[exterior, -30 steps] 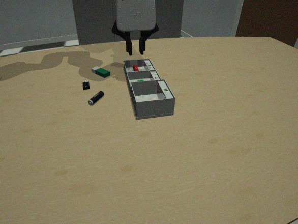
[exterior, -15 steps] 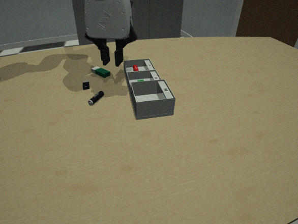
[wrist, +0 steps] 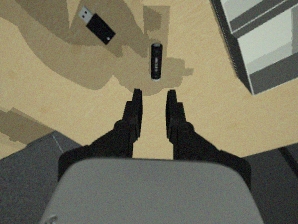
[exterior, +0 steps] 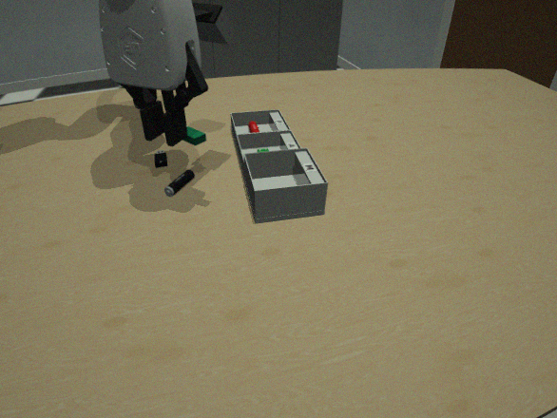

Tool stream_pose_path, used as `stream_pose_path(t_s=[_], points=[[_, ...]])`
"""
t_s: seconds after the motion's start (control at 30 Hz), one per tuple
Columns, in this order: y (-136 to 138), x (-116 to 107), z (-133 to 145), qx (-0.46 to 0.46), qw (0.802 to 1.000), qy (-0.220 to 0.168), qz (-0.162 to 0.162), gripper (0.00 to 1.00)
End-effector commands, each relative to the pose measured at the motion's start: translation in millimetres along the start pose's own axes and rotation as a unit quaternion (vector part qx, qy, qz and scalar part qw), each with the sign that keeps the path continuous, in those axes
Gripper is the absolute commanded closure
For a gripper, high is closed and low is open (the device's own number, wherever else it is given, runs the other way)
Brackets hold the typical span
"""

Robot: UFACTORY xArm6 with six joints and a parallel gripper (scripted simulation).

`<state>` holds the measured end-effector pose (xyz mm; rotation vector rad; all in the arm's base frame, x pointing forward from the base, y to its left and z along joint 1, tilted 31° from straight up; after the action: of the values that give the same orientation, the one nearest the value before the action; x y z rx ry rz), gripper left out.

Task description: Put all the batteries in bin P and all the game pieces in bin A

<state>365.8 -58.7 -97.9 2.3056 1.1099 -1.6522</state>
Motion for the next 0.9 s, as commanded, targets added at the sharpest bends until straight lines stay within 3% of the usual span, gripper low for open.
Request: stream_pose_path(t_s=[0.0,0.87], points=[[1.8,-1.3,1.1,0.0,1.0,0.001,0.002,0.72],[1.0,-1.3,-8.2,0.0,1.0,0.001,0.002,0.72]])
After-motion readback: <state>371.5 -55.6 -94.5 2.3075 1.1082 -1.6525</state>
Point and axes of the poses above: the point where the finger pads meet when closed, its own x axis out along the fingers, its own y axis across the jaws, z = x × y, the point moved 1 cm from there along -x, back along the fingers, and after that the axes turned 8 degrees about x, right-handed, at the moved point
